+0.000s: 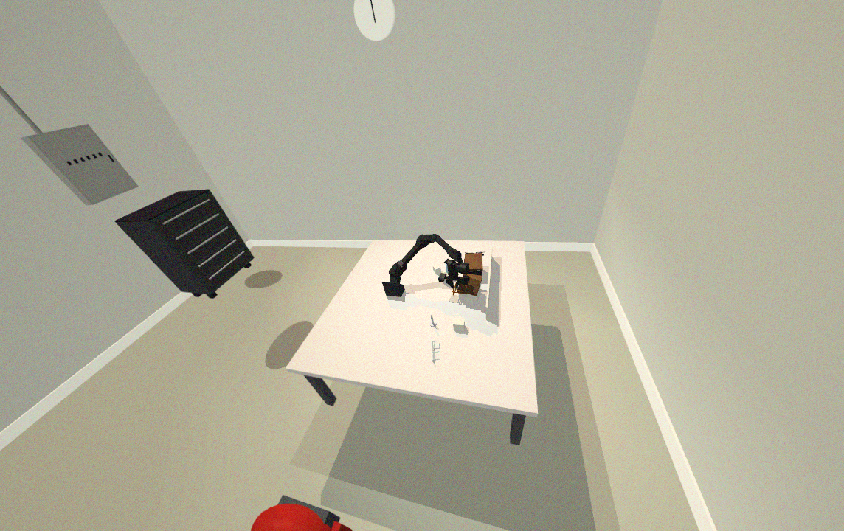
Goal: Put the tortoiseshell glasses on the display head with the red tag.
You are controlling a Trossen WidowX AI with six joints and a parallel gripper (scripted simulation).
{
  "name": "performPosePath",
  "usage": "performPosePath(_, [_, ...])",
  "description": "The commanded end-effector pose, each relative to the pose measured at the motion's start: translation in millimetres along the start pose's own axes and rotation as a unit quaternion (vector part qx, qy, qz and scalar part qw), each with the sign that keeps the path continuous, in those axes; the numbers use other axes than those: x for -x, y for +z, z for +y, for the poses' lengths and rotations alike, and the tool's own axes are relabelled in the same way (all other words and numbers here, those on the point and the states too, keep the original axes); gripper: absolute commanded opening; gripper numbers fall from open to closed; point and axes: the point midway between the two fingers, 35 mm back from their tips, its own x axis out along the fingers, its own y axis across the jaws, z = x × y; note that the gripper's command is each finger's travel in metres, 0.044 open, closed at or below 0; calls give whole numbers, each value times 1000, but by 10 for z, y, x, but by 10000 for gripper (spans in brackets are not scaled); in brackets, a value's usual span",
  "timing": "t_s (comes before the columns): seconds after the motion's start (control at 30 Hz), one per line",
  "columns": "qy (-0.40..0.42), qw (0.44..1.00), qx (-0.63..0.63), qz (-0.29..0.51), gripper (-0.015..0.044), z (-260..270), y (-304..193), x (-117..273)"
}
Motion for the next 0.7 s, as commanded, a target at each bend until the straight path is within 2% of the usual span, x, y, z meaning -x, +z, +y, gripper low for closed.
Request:
performPosePath(0.0, [0, 1000, 0, 0, 108, 0, 0, 1])
performPosePath(0.17, [1, 1000, 0, 0, 108, -1, -1, 18])
performPosePath(0.37, [14, 1000, -4, -2, 108, 9, -11, 305])
performPosePath(0.67, [15, 1000, -5, -2, 108, 183, -13, 366])
